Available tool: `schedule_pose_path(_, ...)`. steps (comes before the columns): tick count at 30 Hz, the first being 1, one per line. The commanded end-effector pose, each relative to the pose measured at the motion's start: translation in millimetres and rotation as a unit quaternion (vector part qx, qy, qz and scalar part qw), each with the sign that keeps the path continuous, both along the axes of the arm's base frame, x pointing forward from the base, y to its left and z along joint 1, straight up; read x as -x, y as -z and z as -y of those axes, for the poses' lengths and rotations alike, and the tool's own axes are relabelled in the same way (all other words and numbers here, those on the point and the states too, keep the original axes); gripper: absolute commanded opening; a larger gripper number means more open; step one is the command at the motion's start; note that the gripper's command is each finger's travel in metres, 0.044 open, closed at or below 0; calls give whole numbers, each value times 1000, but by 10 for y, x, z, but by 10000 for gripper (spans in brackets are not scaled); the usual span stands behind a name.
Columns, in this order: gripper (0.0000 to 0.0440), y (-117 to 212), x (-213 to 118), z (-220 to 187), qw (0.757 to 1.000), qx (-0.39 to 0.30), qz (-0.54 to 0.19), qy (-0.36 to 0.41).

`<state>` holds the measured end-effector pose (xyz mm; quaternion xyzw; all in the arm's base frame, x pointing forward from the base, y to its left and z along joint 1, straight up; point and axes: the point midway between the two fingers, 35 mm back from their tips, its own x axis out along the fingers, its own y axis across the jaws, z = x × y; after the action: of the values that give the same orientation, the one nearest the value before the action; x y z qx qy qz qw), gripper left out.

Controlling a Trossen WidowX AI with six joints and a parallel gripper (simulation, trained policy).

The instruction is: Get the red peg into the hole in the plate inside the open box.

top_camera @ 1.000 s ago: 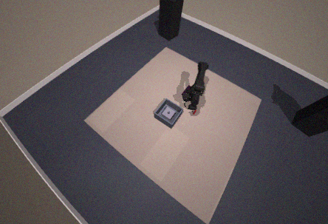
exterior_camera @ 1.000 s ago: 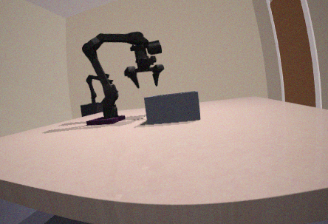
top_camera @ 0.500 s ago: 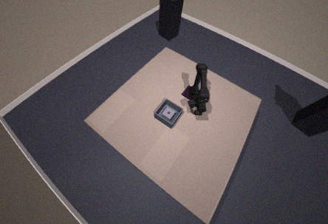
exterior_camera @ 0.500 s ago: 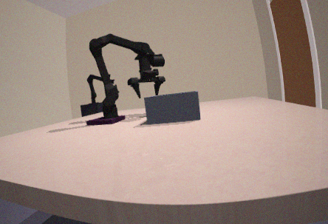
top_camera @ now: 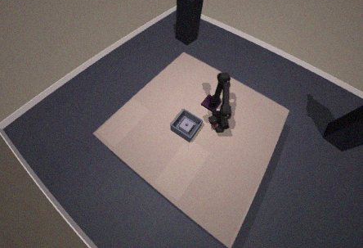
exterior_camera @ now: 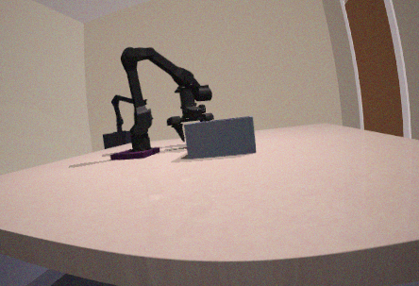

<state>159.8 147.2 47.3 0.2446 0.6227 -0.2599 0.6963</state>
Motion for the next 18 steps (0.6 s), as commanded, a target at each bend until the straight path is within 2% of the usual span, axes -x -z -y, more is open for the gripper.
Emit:
schedule_pose_path(1, 329, 140, 17, 19, 1000, 8, -4, -10)
schedule_pose_path(13, 26, 271, 46, 71, 999, 35, -36, -7)
schedule_pose_path(15, 0, 275, 46, 73, 998, 41, -41, -8)
schedule_pose_path(18, 0, 154, -43, 83, 999, 46, -22, -12)
